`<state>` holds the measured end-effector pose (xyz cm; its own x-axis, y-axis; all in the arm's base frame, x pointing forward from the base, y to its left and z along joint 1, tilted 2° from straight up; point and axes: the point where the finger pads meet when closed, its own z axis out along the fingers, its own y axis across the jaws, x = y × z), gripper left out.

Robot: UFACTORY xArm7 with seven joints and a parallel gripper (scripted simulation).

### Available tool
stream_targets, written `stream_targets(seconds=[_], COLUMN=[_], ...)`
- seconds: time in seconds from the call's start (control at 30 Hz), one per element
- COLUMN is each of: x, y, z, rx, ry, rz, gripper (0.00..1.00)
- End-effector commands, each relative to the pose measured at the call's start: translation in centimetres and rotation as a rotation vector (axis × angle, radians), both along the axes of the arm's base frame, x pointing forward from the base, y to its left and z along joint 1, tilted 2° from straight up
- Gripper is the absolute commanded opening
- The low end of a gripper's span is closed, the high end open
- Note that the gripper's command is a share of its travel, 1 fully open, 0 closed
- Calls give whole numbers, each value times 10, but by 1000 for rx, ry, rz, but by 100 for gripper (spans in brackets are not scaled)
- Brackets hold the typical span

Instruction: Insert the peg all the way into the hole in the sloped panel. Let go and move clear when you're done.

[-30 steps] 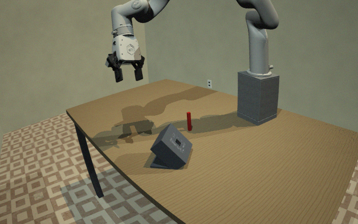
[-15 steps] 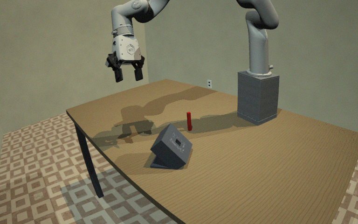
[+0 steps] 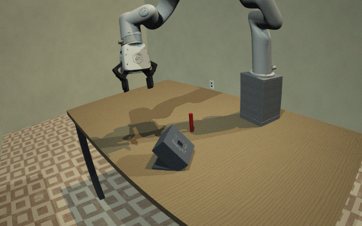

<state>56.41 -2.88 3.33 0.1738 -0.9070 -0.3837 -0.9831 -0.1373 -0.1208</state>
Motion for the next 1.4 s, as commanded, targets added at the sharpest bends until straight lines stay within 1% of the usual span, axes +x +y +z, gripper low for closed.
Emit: stream_targets(seconds=[0.0,0.5,0.57,1.07,1.13,1.37], x=[-6,-51,-51,-110,-110,-142], y=[1,-1,-1,-17,-17,-28], z=[-9,-54,-54,-91,-91,-105], rx=[-9,-30,-30,-82,-82,-115], ry=[33,197,197,335,335,385], rz=[-113,-563,-563,-1029,-1029,-1251], gripper=[100,100,100,100,100,100])
